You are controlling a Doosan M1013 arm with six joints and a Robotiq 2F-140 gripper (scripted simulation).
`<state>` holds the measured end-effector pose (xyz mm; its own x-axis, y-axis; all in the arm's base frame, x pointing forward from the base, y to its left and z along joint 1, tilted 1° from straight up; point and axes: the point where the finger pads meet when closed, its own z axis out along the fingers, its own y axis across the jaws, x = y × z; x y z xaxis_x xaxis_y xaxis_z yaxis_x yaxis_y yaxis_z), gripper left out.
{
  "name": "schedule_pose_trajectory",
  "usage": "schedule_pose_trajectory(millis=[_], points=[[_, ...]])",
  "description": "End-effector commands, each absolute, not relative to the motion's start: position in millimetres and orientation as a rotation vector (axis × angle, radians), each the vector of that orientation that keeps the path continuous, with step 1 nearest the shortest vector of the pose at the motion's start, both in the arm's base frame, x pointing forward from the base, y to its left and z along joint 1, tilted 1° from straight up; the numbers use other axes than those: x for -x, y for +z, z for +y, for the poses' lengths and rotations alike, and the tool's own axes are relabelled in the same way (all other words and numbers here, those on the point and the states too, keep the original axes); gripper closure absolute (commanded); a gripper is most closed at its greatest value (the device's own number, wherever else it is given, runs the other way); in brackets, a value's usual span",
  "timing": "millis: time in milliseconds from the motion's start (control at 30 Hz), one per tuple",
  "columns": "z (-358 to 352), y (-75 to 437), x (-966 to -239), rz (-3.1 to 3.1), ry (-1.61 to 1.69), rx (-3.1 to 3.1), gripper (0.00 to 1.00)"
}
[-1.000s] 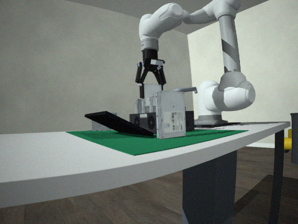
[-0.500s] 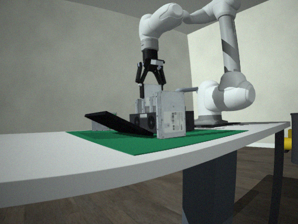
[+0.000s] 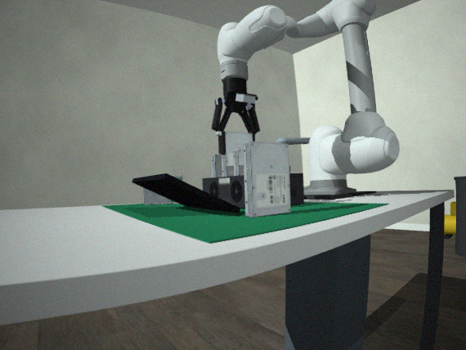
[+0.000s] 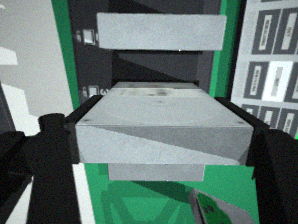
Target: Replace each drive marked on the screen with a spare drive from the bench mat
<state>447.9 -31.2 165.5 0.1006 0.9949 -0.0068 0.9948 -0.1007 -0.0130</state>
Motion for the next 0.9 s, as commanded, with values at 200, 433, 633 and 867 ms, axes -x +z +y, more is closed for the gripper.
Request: schedule_pose_trajectory(millis=[200, 433, 633, 867], points=[[-31, 163, -448, -2.103, 0.02, 2.327, 0.9], [-31, 158, -448, -2.103, 0.02, 2.327, 0.9], [-31, 154, -448, -2.103, 0.02, 2.327, 0.9], [-31, 149, -448, -2.103, 0.02, 2.327, 0.9]])
